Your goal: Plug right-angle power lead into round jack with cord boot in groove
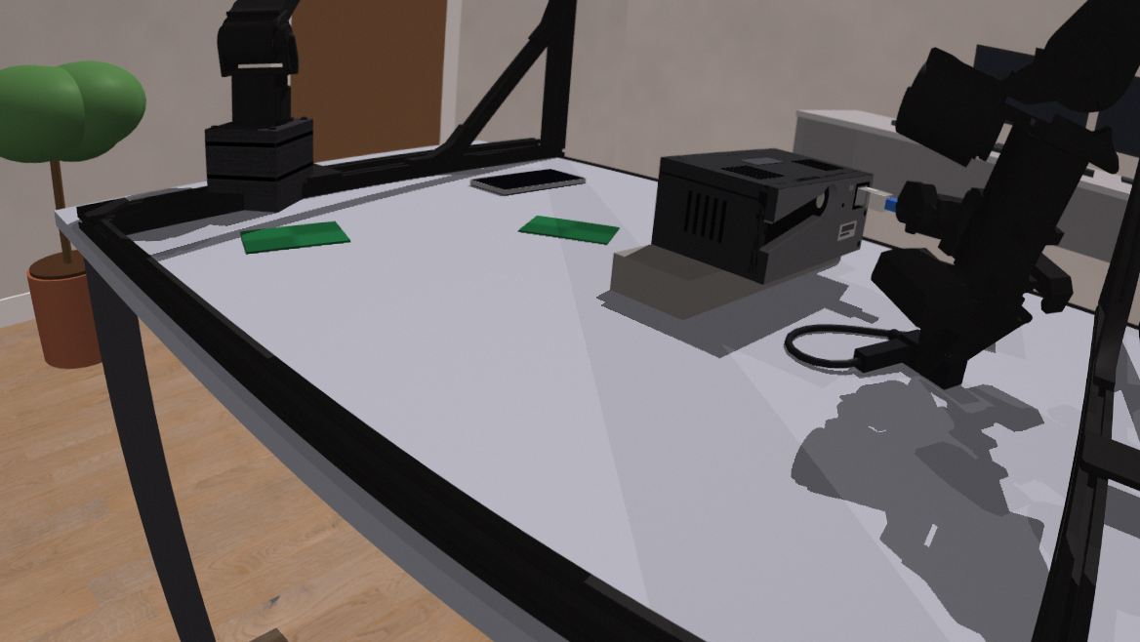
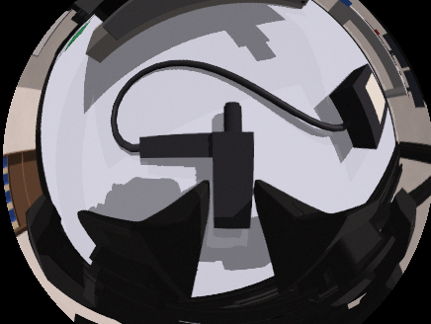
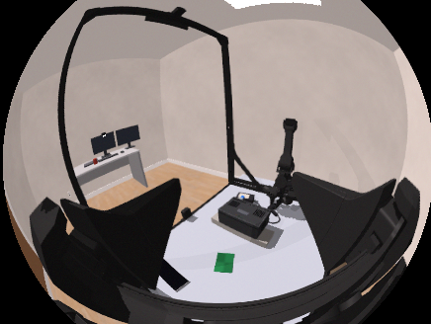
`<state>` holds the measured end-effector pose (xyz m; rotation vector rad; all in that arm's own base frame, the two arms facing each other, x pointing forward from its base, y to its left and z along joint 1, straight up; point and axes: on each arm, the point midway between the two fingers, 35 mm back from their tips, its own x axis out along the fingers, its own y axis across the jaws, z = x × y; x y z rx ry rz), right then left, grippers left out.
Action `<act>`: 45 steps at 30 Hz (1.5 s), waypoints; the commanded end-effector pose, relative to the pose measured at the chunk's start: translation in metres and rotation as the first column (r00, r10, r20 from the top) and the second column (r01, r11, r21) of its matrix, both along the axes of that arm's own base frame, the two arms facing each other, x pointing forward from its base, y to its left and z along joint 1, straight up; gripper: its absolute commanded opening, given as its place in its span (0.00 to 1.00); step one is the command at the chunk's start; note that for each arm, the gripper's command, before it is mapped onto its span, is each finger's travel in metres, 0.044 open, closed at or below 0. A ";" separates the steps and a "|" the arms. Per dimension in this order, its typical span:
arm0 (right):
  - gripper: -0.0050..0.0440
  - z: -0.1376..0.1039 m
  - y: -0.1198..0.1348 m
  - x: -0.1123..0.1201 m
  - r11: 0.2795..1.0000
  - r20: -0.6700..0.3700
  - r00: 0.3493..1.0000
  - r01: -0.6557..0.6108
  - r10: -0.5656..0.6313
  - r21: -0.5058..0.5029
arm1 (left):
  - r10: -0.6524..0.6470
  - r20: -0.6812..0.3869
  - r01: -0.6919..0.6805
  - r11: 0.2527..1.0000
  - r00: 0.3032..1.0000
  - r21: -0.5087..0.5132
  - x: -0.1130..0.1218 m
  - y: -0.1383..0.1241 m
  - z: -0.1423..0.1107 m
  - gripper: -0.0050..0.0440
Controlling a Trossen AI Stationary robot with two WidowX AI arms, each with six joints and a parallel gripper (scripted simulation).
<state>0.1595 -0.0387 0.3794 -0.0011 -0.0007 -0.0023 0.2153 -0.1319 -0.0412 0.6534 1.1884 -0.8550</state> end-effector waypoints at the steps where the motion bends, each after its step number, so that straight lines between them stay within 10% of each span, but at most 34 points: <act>1: 0.92 0.001 0.001 0.000 1.000 0.001 1.000 -0.002 0.002 0.002 | -0.002 -0.001 0.002 1.000 1.000 0.003 0.000 0.001 -0.001 0.23; 12: 0.92 0.001 0.001 0.000 1.000 0.001 1.000 -0.002 0.002 0.002 | -0.002 -0.001 0.002 1.000 1.000 0.003 0.000 0.000 0.000 0.13; 28: 0.92 0.001 0.001 0.000 1.000 0.001 1.000 -0.002 0.002 0.002 | 0.003 0.000 -0.003 1.000 1.000 0.001 0.000 -0.001 0.080 0.10; 45: 0.92 0.001 0.001 0.000 1.000 0.001 1.000 -0.002 0.002 0.002 | 0.275 0.021 -0.276 0.960 0.961 0.043 0.026 -0.068 0.083 0.10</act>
